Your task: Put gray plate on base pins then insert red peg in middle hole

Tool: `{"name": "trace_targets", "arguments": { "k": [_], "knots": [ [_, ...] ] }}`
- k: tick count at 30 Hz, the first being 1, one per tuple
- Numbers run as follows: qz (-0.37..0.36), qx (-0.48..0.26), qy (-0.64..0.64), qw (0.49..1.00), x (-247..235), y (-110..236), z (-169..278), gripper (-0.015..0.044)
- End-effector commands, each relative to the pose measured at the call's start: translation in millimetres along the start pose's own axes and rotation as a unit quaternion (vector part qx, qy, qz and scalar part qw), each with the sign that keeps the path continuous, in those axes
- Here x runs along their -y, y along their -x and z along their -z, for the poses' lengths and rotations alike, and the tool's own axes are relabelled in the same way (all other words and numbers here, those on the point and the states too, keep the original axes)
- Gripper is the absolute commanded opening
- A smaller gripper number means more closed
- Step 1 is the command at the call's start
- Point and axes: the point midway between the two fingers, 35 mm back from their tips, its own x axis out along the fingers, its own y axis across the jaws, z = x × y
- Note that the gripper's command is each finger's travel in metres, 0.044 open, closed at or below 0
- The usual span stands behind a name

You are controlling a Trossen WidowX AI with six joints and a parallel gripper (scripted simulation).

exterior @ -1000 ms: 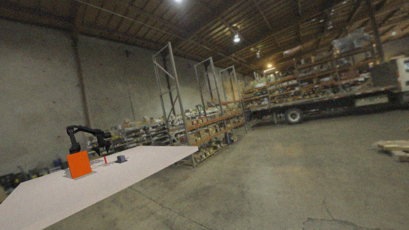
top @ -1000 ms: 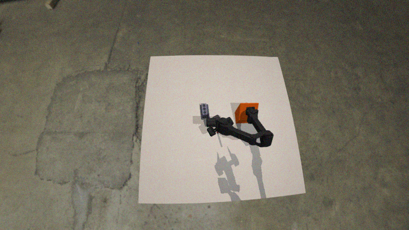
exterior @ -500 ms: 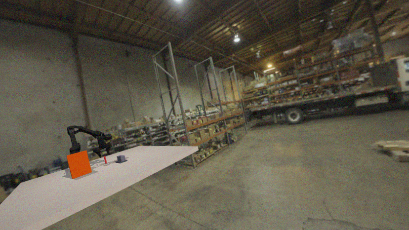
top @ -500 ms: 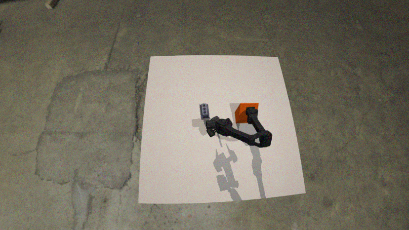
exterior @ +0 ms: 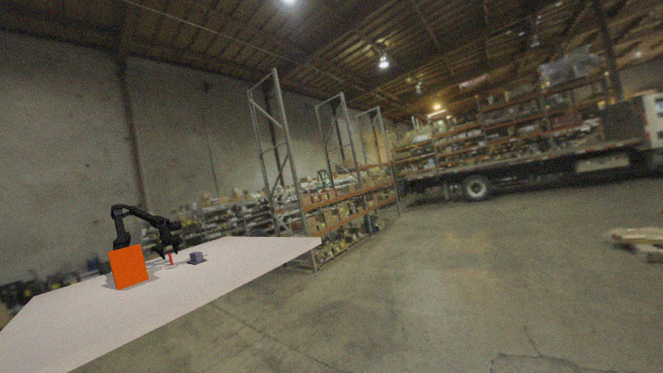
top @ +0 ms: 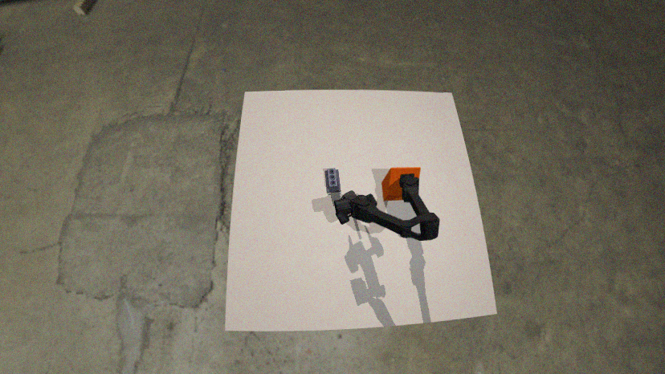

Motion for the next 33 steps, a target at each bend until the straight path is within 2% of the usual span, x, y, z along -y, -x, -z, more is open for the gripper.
{"name": "trace_targets", "arguments": {
  "k": [1, 5, 21, 24, 33],
  "knots": [
    [0.006, -0.001, -0.005, 1.000, 3.6, -9.6, 0.0, 0.0440],
    [0.005, -0.002, -0.005, 1.000, 3.9, -13.4, 0.6, 0.0440],
    [0.005, -0.002, -0.005, 1.000, 3.9, -13.4, 0.6, 0.0020],
    [0.005, -0.002, -0.005, 1.000, 3.9, -13.4, 0.6, 0.0000],
    [0.005, -0.002, -0.005, 1.000, 3.8, -13.0, 0.5, 0.0000]
  ]
}}
